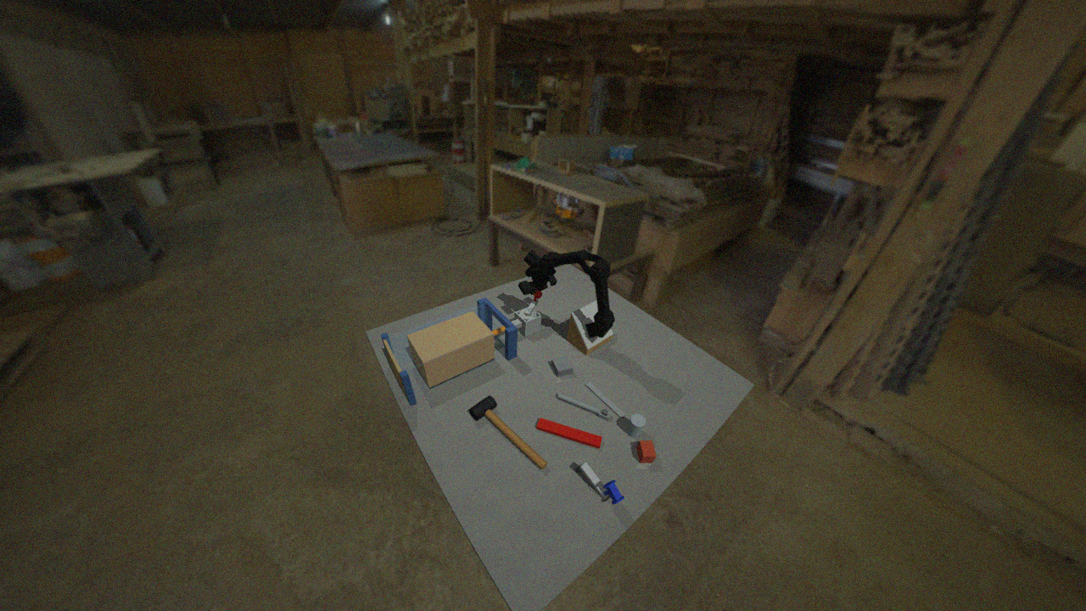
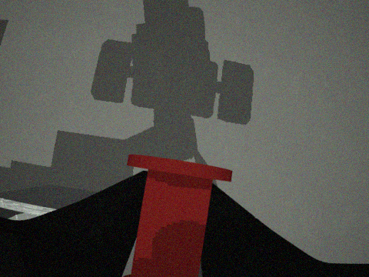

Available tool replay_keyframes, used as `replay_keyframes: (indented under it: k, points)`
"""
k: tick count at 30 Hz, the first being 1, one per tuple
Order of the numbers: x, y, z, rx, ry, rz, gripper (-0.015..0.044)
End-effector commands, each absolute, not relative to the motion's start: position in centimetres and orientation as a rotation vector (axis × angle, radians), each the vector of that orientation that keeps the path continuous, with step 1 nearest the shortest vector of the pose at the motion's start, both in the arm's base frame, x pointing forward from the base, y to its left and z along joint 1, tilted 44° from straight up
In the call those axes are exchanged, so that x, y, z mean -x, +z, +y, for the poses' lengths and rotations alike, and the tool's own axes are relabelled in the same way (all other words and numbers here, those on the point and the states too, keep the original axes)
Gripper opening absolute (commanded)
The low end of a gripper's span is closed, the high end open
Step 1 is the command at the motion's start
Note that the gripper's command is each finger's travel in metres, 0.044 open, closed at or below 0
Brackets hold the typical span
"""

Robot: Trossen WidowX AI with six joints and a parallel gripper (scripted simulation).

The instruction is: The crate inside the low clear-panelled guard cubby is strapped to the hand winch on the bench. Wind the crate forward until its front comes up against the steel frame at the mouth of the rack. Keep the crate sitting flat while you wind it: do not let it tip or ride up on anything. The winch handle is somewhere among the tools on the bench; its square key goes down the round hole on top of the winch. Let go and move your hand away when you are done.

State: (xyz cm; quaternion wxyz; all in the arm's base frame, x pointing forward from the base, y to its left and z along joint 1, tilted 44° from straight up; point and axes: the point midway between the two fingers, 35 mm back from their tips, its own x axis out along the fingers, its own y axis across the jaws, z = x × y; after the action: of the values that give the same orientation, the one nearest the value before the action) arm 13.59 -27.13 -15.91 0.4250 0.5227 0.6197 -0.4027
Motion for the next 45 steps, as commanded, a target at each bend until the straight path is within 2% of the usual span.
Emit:
replay_keyframes:
  k: [1,45]
  points:
    - [-15.2,-17.0,-27.5,-1.302,-0.988,1.527,0.0000]
    - [-20.6,-18.7,-28.5,-1.303,-0.984,1.523,0.0000]
